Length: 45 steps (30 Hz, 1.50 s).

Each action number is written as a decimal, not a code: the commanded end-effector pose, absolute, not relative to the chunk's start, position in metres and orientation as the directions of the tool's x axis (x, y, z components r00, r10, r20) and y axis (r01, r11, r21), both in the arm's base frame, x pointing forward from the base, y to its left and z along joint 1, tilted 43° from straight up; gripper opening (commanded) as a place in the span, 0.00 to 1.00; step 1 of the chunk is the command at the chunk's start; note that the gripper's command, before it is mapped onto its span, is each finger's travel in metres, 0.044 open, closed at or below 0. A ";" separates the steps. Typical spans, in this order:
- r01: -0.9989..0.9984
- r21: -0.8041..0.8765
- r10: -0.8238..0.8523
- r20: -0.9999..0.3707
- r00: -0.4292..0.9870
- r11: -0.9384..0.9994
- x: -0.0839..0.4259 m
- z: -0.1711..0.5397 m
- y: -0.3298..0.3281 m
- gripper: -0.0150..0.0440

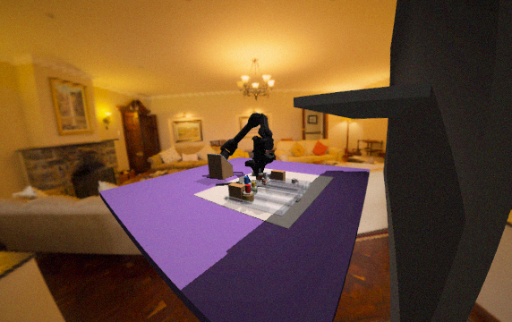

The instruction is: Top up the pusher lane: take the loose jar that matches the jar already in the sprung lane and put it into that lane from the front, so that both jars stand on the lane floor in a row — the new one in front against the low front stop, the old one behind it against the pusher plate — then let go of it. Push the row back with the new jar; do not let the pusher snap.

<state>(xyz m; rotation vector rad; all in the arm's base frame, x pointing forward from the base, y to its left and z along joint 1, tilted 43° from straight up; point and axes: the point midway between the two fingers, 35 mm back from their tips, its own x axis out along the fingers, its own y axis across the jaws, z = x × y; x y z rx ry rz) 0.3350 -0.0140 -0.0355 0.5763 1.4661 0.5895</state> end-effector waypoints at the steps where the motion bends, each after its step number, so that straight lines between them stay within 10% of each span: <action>1: -0.030 0.681 0.681 -0.731 0.043 0.732 0.343 -0.033 -0.015 0.25; 45: -0.030 0.681 0.681 -0.731 0.044 0.732 0.346 -0.039 -0.010 0.25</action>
